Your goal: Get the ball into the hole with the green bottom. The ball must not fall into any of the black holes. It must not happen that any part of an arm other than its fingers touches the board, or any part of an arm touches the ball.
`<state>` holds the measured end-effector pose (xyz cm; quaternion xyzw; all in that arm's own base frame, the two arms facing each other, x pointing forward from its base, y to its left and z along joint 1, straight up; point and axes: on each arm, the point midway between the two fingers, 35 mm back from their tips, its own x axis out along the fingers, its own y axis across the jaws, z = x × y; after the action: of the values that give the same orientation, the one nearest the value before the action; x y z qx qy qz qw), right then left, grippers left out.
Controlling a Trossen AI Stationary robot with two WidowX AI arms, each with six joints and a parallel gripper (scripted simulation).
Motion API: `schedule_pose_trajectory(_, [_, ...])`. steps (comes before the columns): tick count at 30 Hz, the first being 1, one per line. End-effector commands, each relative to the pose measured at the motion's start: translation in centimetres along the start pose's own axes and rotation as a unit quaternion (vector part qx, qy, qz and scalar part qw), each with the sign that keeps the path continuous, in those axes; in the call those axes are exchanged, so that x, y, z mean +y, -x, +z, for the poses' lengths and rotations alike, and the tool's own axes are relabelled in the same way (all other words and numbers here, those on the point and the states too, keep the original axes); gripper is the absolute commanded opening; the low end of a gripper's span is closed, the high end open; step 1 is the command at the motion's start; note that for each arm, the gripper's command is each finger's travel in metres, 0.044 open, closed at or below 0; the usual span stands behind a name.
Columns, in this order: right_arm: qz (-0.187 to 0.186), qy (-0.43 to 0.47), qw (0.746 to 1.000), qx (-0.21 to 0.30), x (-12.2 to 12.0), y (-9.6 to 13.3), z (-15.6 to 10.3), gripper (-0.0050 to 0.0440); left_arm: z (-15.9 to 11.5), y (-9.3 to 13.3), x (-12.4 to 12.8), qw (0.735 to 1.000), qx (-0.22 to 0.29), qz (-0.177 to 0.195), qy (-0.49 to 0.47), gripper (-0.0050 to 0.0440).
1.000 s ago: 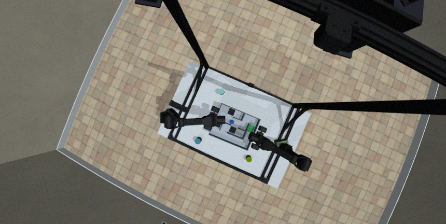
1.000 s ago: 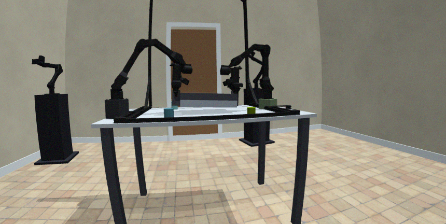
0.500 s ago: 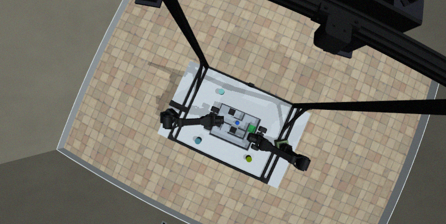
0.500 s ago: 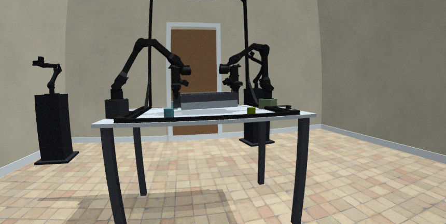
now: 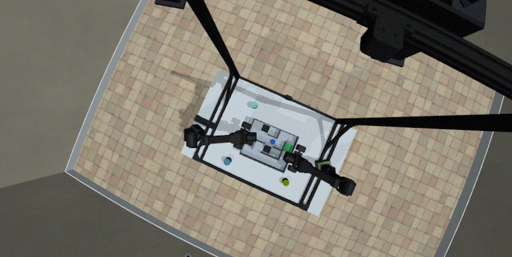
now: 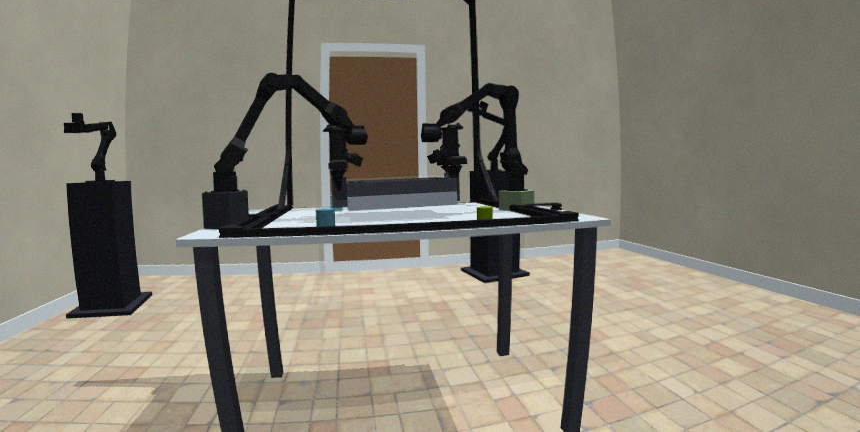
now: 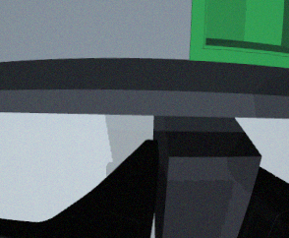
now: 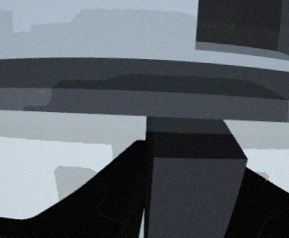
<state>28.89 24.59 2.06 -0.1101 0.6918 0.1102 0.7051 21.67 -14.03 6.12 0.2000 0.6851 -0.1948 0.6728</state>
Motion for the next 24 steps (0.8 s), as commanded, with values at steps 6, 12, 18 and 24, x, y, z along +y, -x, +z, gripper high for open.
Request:
schedule_pose_trajectory(6, [-0.005, 0.000, 1.000, 0.029, 0.1, 1.1, 0.5, 0.0020, -0.5, -1.2, -0.1, 1.000, -0.030, 0.005, 0.000, 0.0020])
schedule_pose_trajectory(12, [-0.001, 0.000, 0.999, 0.035, 0.1, 1.4, 0.5, 0.0020, -0.5, -1.4, -0.1, 0.999, -0.035, 0.001, 0.000, 0.0020])
schedule_pose_trajectory(18, [0.002, 0.000, 0.999, 0.035, 0.1, 1.3, 0.5, 0.0020, -0.5, -1.4, -0.1, 0.999, -0.035, -0.002, 0.000, 0.0020])
schedule_pose_trajectory(24, [0.005, 0.000, 1.000, 0.017, 0.1, 0.6, 0.3, 0.0020, -0.4, -0.7, 0.0, 1.000, -0.017, -0.004, 0.000, 0.0020])
